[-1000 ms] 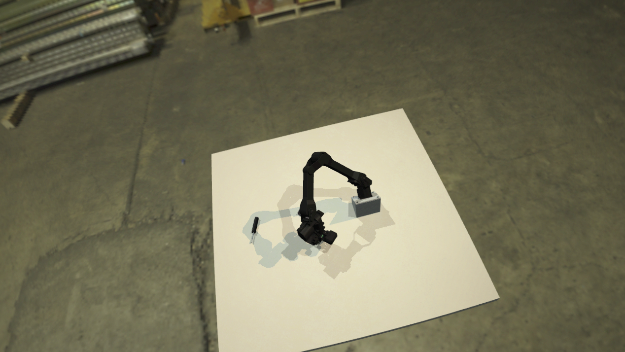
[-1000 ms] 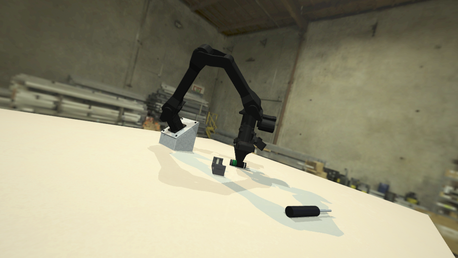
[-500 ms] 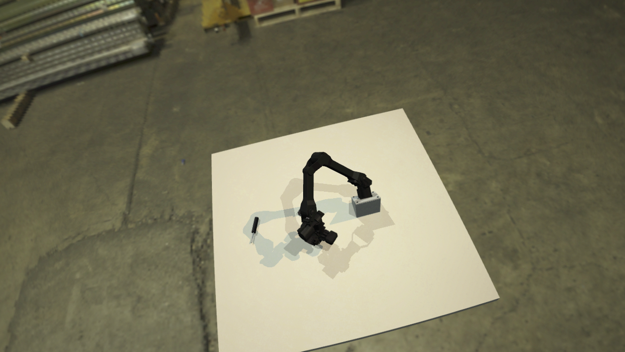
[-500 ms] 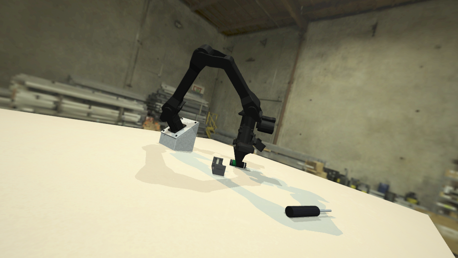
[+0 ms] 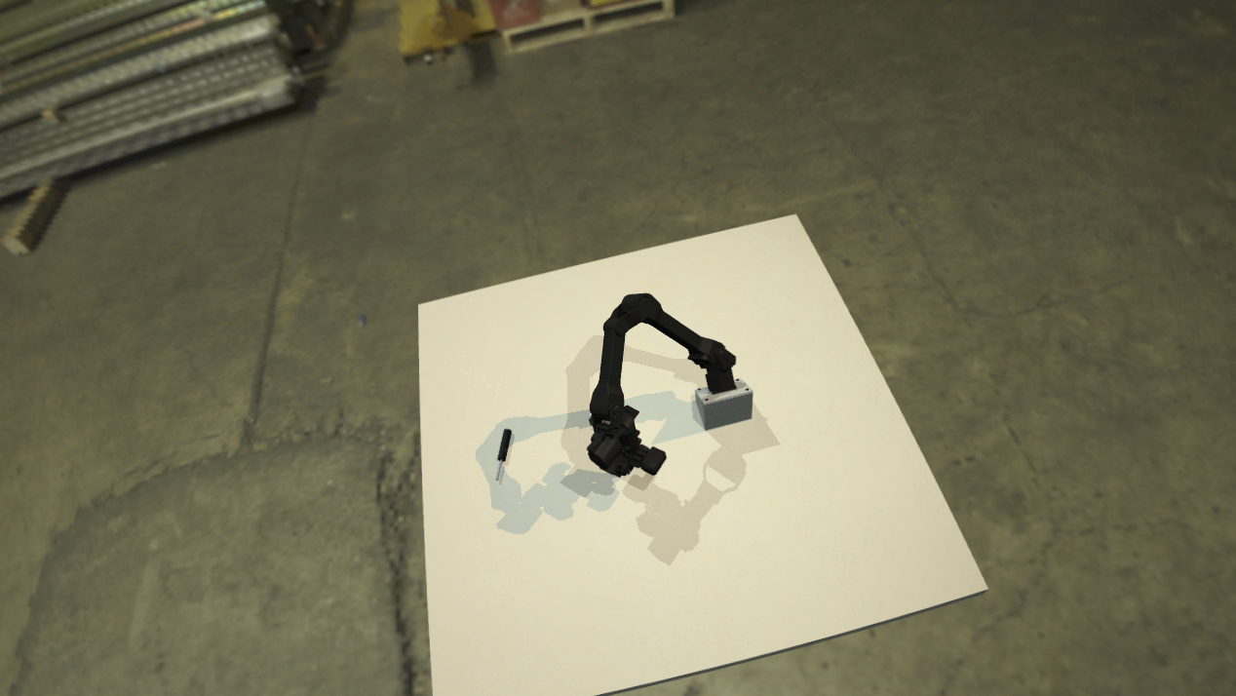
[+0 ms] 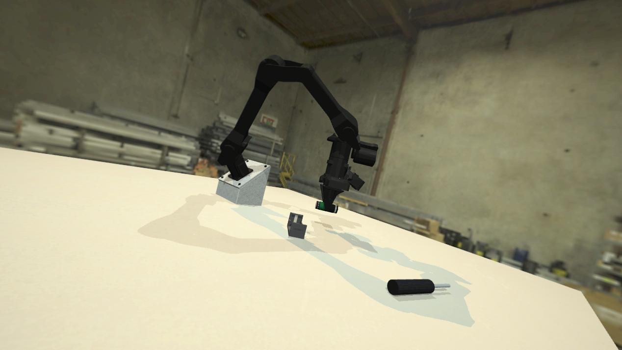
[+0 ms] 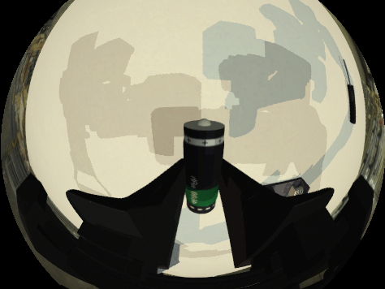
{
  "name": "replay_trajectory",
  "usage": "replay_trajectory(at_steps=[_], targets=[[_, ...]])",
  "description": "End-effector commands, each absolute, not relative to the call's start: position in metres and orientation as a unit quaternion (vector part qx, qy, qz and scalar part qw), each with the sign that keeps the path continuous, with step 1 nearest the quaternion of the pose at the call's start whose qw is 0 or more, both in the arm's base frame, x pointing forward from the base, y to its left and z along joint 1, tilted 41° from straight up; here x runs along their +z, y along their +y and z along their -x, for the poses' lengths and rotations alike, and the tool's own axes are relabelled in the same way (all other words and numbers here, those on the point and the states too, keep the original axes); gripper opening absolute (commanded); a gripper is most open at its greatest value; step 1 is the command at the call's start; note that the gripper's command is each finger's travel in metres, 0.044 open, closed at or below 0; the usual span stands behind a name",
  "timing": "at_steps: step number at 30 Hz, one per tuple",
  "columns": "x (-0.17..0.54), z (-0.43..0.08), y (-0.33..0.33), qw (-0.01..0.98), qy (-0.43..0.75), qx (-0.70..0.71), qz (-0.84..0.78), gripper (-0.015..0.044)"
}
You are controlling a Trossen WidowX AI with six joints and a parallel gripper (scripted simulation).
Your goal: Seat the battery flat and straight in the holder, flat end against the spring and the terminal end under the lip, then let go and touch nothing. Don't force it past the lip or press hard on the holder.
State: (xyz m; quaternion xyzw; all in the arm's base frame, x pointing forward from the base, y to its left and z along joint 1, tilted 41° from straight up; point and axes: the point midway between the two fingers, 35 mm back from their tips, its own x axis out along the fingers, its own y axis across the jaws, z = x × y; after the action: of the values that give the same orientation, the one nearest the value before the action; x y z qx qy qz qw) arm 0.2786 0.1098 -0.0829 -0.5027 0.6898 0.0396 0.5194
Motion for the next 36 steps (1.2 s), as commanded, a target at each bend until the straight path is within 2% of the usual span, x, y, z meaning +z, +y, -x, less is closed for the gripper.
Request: replay_trajectory(at_steps=[1,17,36], targets=[[-0.076,-0.281,0.11,0.506,0.69,0.06,0.514,0.0083],[-0.028,-0.304,0.075,0.314,0.634,0.281,0.649,0.0083],[0.028,-0.317,0.027,0.051,0.489,0.491,0.719,0.0083]])
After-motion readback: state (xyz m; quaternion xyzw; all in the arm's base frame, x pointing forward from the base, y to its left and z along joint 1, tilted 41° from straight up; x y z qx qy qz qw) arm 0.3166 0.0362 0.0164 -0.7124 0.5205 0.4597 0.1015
